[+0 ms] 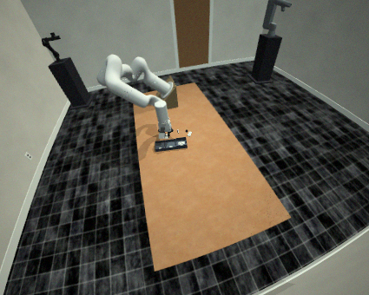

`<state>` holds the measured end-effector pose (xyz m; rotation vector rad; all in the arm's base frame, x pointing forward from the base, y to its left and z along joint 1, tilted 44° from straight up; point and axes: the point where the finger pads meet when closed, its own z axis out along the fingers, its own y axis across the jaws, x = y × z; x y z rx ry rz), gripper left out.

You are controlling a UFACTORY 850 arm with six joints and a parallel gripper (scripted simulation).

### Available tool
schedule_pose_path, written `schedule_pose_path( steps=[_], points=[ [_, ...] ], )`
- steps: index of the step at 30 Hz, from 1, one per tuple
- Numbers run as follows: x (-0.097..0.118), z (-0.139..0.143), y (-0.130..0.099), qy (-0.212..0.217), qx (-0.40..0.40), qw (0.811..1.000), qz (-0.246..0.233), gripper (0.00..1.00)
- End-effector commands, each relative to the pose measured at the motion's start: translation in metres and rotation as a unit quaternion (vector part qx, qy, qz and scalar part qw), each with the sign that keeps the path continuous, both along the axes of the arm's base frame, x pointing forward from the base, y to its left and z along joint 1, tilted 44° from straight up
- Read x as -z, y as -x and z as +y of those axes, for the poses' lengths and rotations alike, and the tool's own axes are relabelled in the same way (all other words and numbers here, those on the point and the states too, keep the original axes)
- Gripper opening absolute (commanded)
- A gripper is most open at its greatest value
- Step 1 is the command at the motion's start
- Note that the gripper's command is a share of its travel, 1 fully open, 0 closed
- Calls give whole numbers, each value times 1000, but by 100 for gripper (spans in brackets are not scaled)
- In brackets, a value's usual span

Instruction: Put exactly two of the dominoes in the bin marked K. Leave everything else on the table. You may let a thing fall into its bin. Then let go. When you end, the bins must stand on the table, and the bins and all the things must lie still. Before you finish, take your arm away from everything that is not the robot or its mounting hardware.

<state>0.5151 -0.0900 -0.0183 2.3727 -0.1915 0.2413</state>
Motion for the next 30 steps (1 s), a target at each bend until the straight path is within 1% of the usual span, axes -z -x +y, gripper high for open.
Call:
schedule_pose_path(
  steps=[1,29,30],
  points=[
    [0,0,-1,0,0,1000,0,0],
    [0,0,-1,0,0,1000,-1,0],
    [-3,3,0,0,0,1000,-1,0]
  ],
)
